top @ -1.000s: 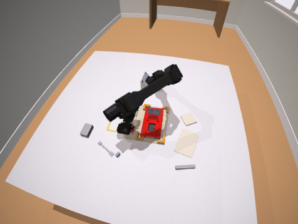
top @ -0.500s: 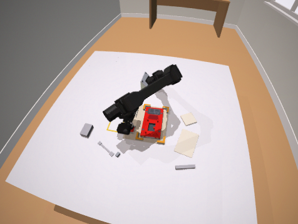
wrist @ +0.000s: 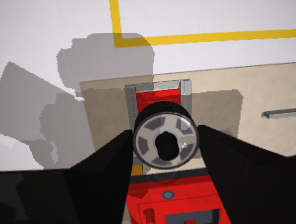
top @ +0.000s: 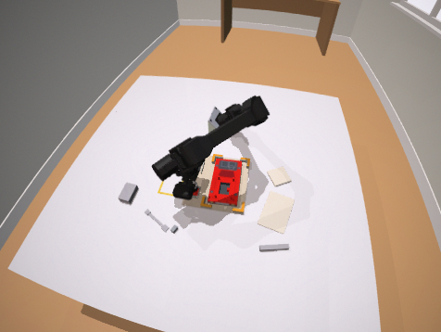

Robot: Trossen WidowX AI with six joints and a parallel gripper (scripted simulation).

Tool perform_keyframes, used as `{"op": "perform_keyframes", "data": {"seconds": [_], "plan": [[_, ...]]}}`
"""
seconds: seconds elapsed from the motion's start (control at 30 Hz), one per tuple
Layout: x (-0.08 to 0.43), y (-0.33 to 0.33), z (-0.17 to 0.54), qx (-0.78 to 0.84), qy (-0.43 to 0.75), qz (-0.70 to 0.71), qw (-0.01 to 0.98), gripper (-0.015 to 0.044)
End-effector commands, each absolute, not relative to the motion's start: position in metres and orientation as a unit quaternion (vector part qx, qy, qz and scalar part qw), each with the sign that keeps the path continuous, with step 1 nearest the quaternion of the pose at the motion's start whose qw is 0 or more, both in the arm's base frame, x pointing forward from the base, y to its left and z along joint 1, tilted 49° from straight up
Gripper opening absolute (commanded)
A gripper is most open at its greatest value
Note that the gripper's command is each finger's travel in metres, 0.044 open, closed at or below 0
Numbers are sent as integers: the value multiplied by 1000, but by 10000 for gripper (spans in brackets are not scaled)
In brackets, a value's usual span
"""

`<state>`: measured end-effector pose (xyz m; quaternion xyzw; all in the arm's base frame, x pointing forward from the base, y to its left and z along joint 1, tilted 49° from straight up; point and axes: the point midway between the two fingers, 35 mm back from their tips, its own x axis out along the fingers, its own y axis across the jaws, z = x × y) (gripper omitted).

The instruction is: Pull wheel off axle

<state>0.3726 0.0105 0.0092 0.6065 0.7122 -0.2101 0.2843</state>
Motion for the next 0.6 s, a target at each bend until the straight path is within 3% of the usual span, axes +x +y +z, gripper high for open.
{"op": "perform_keyframes", "data": {"seconds": [0.0, 0.57], "plan": [[374, -3, 18, 614, 704, -214, 287, 0], [374, -7, 22, 614, 703, -214, 287, 0]]}}
